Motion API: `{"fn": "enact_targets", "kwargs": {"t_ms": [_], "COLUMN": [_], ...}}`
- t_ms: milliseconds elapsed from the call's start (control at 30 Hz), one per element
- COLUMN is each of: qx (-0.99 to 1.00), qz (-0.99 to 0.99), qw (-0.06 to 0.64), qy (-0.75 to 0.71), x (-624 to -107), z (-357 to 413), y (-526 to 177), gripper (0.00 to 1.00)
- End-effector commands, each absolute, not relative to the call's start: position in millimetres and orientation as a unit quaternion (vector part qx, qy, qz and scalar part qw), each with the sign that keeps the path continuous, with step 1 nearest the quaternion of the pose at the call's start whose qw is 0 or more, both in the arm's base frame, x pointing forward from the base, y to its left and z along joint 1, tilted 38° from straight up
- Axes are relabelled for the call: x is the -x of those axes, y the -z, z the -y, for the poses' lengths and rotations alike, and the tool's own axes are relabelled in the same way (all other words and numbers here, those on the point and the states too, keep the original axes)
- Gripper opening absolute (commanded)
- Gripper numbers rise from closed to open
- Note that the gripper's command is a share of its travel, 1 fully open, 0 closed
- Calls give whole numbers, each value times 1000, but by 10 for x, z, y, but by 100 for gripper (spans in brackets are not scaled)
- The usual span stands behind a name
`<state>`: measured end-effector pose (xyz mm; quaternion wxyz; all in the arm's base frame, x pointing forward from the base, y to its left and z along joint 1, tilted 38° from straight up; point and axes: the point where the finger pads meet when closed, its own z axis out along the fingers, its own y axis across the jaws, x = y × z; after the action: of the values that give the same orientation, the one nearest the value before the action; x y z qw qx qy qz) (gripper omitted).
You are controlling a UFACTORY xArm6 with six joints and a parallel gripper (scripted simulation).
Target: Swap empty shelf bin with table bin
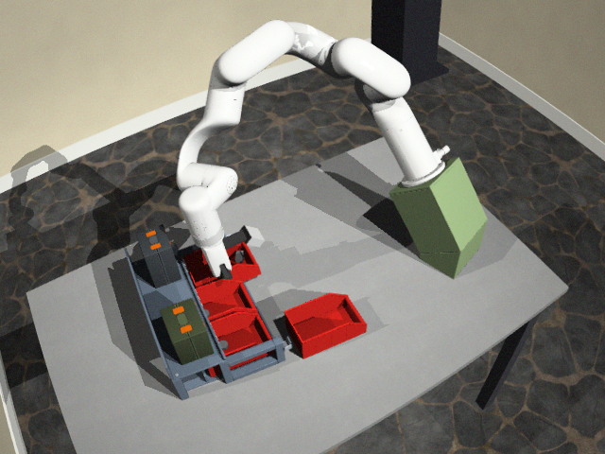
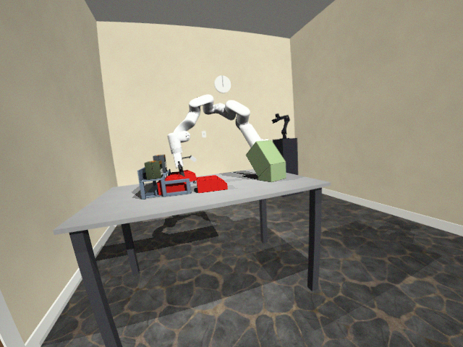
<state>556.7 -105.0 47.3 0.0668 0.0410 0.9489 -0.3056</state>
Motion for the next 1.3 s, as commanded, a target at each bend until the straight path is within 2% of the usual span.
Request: {"fn": "enact_targets", "kwargs": {"t_ms": [0, 1133, 1167, 1267], "qx": [-41, -36, -36, -36], "qz": [-949, -948, -948, -948], "qw": [69, 83, 83, 83], "qy": [305, 306, 306, 306], "x": [-5580, -5576, -5576, -5576], "z": [1041, 1054, 1054, 1054], "y": [-489, -470, -470, -470], "gripper": [0, 0, 10, 10]}}
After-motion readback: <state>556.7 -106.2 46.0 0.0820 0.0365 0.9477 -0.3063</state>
